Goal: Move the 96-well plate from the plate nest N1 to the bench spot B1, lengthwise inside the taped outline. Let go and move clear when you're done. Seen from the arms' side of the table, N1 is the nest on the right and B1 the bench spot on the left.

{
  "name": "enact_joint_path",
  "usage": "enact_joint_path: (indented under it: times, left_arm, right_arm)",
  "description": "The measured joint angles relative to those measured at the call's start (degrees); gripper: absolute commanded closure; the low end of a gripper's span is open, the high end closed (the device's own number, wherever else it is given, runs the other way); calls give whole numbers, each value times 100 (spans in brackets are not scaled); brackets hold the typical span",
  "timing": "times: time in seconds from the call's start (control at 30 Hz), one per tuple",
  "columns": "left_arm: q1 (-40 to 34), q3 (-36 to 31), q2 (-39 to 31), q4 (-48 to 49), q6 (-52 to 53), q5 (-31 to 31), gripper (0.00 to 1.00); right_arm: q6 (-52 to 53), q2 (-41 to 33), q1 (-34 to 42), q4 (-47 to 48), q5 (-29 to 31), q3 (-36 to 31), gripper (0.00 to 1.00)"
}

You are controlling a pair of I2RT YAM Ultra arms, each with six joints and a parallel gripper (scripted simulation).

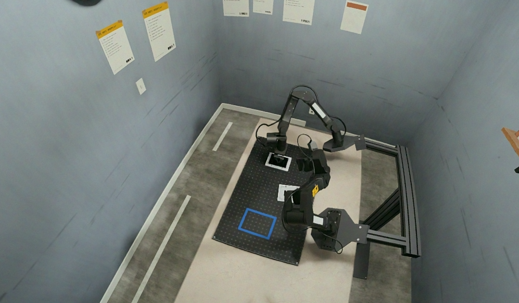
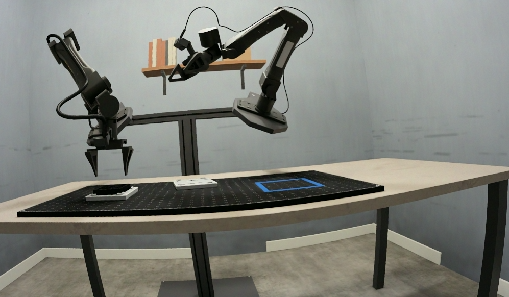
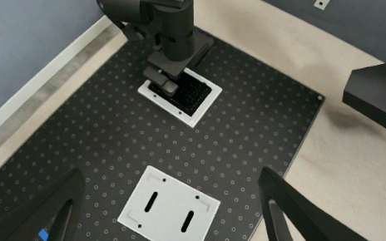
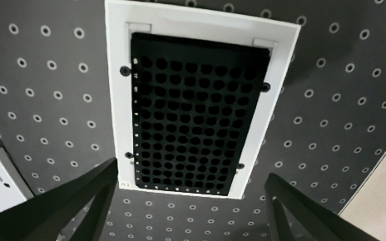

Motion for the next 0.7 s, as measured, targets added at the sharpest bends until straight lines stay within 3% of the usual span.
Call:
enact_joint_path:
  times: [0.7]
  left_arm:
    - [0, 0, 0, 0, 0, 0, 0]
  right_arm:
    - [-240, 378, -219, 437, -85, 2, 0]
